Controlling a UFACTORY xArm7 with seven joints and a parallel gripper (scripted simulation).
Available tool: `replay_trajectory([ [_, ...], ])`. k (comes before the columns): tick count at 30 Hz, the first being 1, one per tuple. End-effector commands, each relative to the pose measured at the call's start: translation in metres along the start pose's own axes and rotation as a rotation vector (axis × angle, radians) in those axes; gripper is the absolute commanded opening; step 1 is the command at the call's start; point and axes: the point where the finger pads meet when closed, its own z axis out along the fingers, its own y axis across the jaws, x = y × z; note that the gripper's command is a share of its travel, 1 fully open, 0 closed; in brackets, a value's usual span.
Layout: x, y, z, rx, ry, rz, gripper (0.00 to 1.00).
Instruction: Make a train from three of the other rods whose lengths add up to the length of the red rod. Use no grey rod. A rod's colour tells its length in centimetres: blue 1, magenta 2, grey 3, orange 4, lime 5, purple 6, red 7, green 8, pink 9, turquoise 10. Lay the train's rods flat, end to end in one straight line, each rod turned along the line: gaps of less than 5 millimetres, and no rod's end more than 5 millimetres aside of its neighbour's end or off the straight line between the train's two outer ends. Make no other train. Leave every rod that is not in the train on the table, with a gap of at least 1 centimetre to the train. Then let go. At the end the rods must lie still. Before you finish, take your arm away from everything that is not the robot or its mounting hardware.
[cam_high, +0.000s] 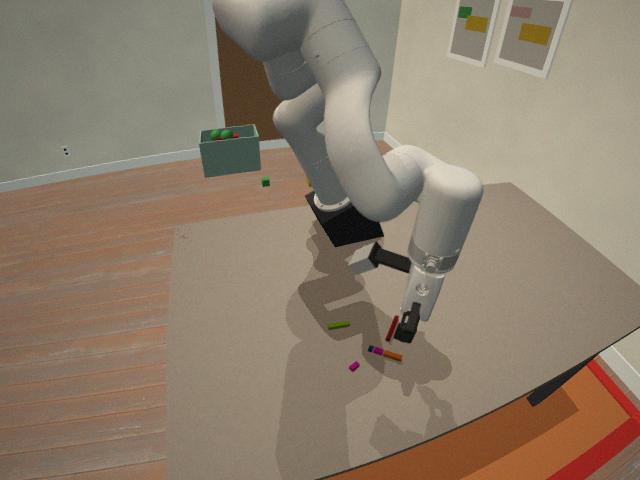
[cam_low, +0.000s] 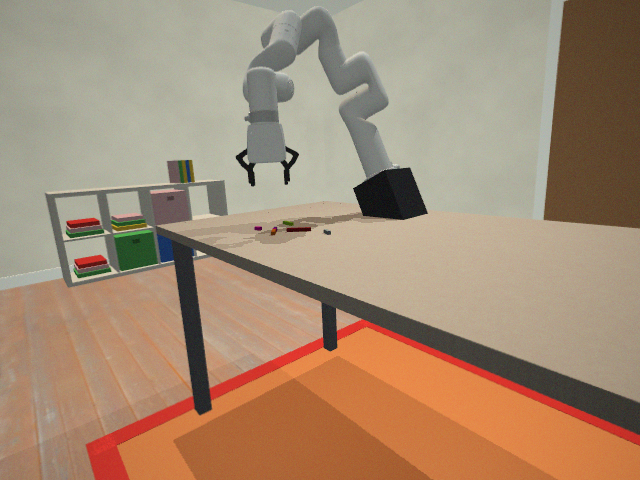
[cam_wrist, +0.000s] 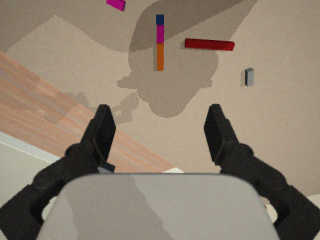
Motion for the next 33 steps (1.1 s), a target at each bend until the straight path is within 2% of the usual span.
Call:
replay_trajectory([
  [1, -0.001, 0.0, -0.031, 0.002, -0.003, 0.0, 1.0],
  [5, -0.001, 0.0, -0.046, 0.002, -0.003, 0.0, 1.0],
  [11, -0.001, 0.0, -0.053, 0.002, -0.003, 0.0, 1.0],
  [33, -0.001, 0.0, -0.054, 0.002, -0.003, 0.0, 1.0],
])
